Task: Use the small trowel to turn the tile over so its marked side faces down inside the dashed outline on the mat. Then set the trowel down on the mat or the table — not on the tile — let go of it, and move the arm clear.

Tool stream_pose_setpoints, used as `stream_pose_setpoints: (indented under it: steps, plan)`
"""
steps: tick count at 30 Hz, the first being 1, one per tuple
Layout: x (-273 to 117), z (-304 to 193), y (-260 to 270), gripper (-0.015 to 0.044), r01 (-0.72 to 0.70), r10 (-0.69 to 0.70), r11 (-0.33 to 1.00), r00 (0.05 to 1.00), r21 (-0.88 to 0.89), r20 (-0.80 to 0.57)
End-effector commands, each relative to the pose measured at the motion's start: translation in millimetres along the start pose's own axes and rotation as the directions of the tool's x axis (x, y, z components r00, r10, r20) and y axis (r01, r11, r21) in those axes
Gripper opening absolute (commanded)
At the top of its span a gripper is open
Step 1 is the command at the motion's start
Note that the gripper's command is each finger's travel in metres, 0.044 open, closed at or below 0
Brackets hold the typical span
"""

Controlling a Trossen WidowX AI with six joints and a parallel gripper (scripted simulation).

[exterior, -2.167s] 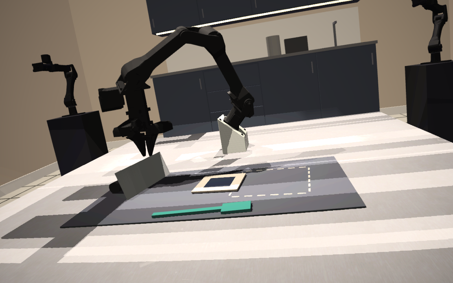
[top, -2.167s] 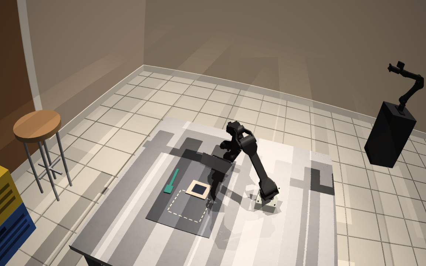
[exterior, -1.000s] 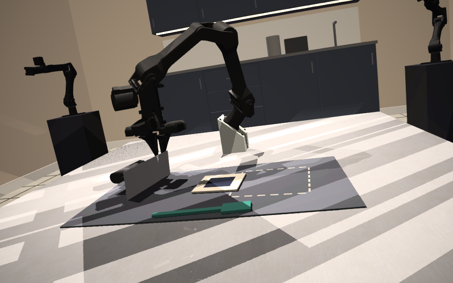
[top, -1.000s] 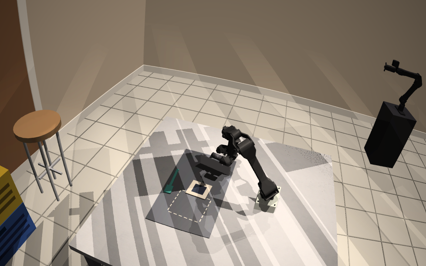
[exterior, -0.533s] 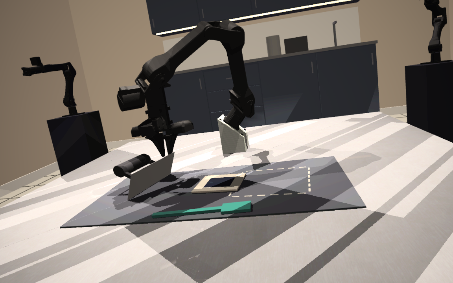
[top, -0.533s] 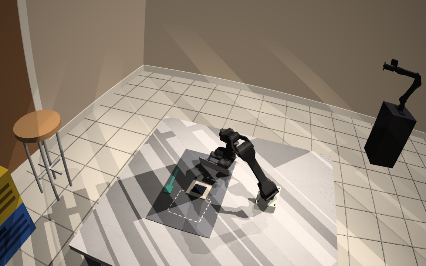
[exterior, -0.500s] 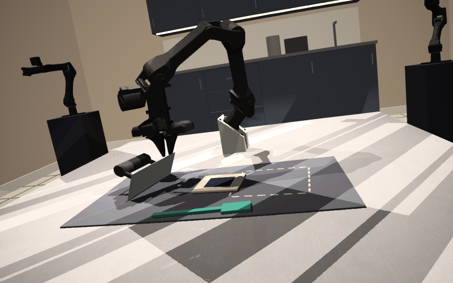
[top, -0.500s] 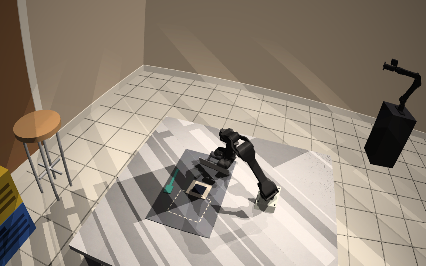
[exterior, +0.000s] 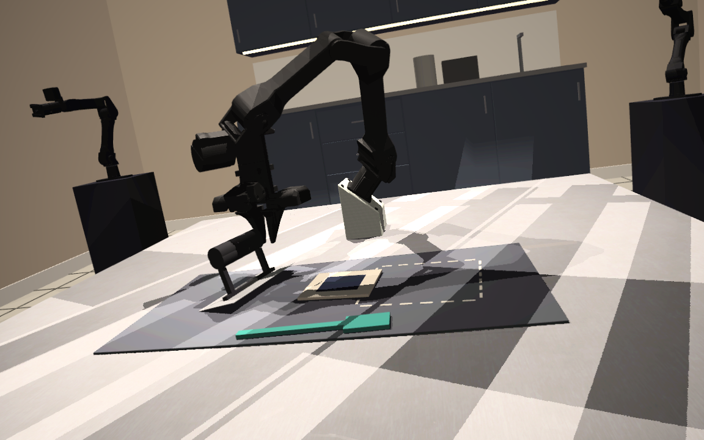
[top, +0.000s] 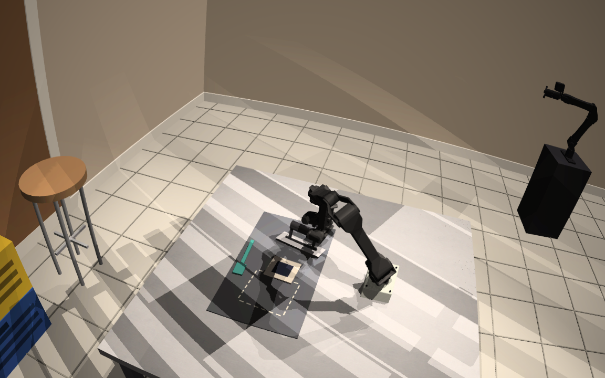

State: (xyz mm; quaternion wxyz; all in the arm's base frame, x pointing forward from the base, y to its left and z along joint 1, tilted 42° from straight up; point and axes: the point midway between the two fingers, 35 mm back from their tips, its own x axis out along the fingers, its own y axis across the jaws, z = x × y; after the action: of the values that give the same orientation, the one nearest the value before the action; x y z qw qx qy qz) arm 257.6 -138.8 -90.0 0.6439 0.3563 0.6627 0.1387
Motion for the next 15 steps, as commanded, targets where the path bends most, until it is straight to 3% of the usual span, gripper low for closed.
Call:
stream_pose_setpoints:
  steps: [1, 2, 15]
  plan:
    - [0.1, 0.2, 0.4, 0.0021, 0.0, 0.0, 1.0, 1.0, -0.001, 0.0]
    - [0.1, 0.2, 0.4, 0.0, 0.0, 0.0, 1.0, 1.0, -0.001, 0.0]
    - [0.1, 0.2, 0.4, 0.0, 0.0, 0.0, 1.0, 1.0, -0.001, 0.0]
